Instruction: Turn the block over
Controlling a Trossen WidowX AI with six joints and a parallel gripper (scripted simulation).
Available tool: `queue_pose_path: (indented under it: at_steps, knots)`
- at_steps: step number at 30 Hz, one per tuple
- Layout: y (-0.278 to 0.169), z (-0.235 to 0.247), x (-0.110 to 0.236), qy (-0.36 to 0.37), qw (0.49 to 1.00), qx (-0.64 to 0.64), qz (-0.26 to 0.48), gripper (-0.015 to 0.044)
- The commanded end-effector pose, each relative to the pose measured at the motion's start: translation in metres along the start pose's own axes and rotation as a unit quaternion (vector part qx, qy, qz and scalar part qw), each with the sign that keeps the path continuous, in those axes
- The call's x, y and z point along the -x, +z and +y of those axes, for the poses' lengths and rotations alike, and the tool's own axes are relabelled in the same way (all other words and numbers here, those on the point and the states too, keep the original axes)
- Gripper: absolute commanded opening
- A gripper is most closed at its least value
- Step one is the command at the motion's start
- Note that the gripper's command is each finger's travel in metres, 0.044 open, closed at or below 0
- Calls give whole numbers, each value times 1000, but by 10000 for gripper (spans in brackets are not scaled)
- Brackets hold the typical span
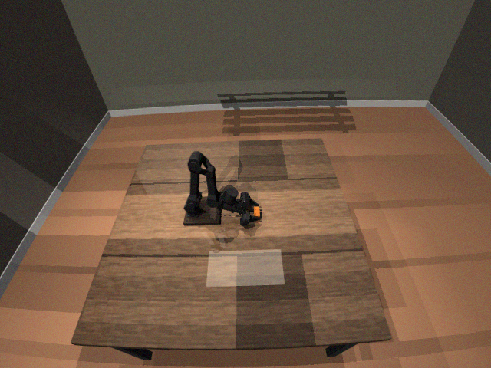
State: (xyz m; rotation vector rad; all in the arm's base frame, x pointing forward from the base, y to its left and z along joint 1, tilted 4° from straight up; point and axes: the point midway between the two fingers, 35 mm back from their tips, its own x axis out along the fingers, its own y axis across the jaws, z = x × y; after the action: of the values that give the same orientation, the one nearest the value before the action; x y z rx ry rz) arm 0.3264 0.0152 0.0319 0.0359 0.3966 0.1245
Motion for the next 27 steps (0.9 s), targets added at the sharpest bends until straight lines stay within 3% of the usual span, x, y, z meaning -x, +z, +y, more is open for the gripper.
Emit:
queue_pose_path:
  at_steps: [1, 5, 11, 15, 27]
  knots:
    - [0, 0, 0, 2, 1000, -2, -1, 440]
    - [1, 0, -3, 1, 1000, -2, 11, 440]
    - [14, -5, -14, -2, 994, -1, 110, 440]
    - [32, -5, -2, -1, 985, 0, 174, 440]
    - [64, -1, 32, 0, 973, 3, 231, 440]
